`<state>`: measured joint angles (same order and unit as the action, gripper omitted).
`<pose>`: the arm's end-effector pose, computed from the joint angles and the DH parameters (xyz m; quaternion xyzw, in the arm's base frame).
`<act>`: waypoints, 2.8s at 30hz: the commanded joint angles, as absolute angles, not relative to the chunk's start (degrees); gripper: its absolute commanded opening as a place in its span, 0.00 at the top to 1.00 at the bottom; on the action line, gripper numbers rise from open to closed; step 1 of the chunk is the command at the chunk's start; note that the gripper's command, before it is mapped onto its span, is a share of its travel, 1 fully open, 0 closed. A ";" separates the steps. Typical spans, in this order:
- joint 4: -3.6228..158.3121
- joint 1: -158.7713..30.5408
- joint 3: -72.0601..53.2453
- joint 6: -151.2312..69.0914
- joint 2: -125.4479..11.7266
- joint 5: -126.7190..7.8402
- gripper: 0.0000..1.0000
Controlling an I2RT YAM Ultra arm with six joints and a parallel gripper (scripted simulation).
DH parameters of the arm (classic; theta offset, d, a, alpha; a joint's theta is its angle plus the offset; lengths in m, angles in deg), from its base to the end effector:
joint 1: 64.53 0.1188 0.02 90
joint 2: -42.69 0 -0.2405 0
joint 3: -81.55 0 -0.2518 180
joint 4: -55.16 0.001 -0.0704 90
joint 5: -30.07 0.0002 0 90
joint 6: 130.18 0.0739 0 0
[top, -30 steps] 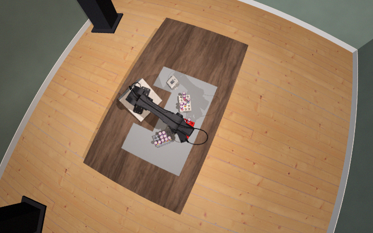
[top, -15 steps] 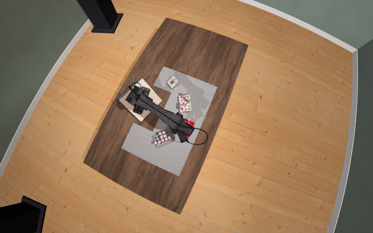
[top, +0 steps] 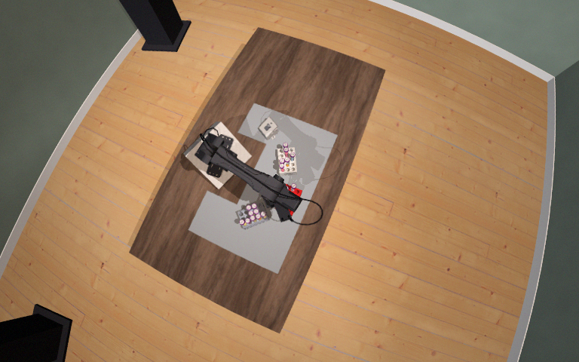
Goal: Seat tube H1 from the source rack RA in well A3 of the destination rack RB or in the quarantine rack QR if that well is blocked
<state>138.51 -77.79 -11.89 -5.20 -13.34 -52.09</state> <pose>0.1820 -0.0522 0.3316 0.4063 0.8541 -0.0037 0.3246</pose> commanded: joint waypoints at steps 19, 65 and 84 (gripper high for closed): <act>138.58 -78.02 -10.06 -4.77 -11.60 -51.24 0.70; 140.91 -47.35 -9.78 20.89 -19.66 -34.42 0.70; 139.59 -47.42 -12.97 20.78 -16.41 -34.36 0.70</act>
<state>140.82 -48.10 -12.61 20.50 -18.60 -35.18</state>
